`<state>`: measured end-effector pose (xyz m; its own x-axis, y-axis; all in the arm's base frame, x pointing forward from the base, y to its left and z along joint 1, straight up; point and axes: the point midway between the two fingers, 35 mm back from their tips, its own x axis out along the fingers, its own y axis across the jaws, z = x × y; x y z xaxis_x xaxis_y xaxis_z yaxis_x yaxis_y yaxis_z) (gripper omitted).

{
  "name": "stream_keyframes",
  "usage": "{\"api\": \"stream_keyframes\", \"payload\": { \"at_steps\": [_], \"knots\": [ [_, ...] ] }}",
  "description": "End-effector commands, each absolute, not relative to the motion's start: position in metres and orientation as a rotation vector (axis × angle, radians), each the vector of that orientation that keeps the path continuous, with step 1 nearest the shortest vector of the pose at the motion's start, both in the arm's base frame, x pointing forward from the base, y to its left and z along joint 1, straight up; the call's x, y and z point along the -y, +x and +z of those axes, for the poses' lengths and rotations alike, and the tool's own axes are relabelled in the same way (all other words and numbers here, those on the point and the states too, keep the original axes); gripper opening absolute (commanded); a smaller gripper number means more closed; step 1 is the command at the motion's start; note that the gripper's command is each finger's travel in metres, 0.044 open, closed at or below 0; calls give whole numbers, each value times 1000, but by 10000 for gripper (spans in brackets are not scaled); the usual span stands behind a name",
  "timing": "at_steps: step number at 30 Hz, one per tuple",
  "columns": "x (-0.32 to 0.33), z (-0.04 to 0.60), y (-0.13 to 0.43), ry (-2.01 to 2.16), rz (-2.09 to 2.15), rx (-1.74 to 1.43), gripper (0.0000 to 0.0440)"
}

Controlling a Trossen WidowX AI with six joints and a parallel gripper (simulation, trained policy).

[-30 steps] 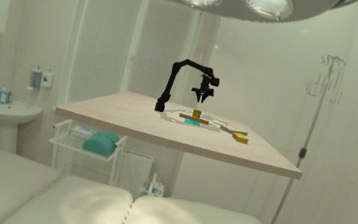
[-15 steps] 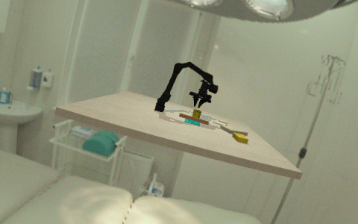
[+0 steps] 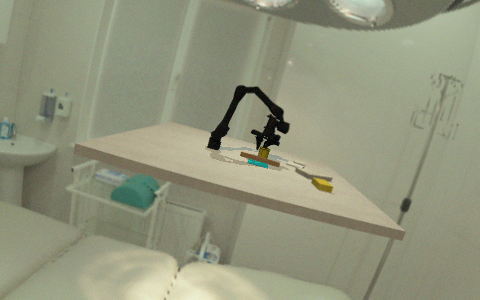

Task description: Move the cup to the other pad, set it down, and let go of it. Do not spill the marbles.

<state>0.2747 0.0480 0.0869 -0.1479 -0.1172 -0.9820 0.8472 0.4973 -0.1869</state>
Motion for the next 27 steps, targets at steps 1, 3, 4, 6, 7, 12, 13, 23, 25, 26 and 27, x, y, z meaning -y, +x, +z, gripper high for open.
{"api": "stream_keyframes", "payload": {
  "at_steps": [1, 3, 4, 6, 7, 12, 13, 23, 25, 26, 27],
  "knots": [
    [-48, 73, 271, 643, -952, -1497, 178],
    [-48, 66, 270, 633, -942, -1504, 177],
    [-48, 63, 270, 629, -935, -1506, 167],
    [-47, 60, 270, 621, -922, -1506, 123],
    [-47, 59, 271, 618, -915, -1504, 99],
    [-43, 61, 270, 603, -890, -1496, 18],
    [-43, 62, 270, 603, -887, -1493, 15],
    [-36, 79, 267, 646, -884, -1467, 25],
    [-34, 84, 266, 661, -887, -1459, 25],
    [-33, 87, 265, 668, -889, -1455, 25],
    [-32, 90, 265, 677, -891, -1450, 26]
  ]
}}
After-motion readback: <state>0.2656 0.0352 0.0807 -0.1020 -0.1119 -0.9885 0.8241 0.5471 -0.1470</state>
